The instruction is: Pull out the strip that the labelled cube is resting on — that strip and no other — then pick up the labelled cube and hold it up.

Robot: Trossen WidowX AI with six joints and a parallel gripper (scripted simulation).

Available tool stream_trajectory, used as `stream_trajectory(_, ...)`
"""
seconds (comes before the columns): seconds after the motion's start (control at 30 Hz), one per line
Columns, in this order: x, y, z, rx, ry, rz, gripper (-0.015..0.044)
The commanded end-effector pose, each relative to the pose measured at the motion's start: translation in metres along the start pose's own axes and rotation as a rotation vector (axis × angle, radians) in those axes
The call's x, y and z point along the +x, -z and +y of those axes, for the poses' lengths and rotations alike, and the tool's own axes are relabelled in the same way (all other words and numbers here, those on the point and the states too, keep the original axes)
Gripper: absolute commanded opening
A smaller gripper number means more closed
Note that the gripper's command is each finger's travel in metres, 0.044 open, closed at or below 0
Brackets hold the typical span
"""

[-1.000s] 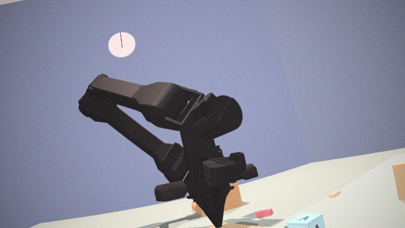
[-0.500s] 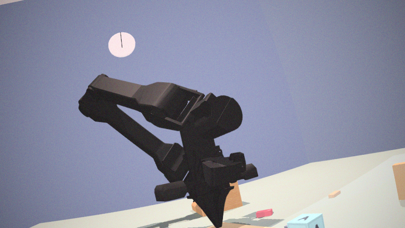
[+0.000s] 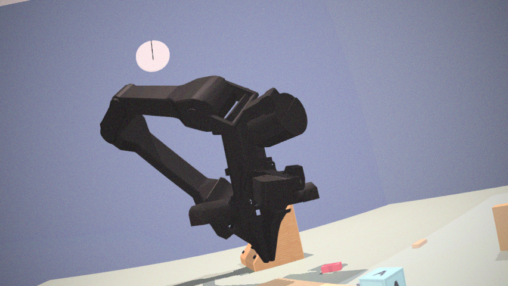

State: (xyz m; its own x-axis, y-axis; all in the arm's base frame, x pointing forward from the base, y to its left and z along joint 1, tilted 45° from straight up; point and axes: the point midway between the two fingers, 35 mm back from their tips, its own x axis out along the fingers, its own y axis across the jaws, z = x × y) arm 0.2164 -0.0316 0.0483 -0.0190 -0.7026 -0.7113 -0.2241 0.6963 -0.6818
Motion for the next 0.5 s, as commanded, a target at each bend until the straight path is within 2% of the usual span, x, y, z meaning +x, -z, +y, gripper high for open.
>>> stream_trajectory(0.0,-0.002,-0.017,-0.001,-0.038,-0.004,-0.002,0.0105)
stream_trajectory(0.4,-0.005,-0.053,-0.002,-0.042,-0.004,-0.004,0.0420)
stream_trajectory(0.47,-0.006,-0.059,-0.002,-0.041,-0.004,-0.004,0.0440)
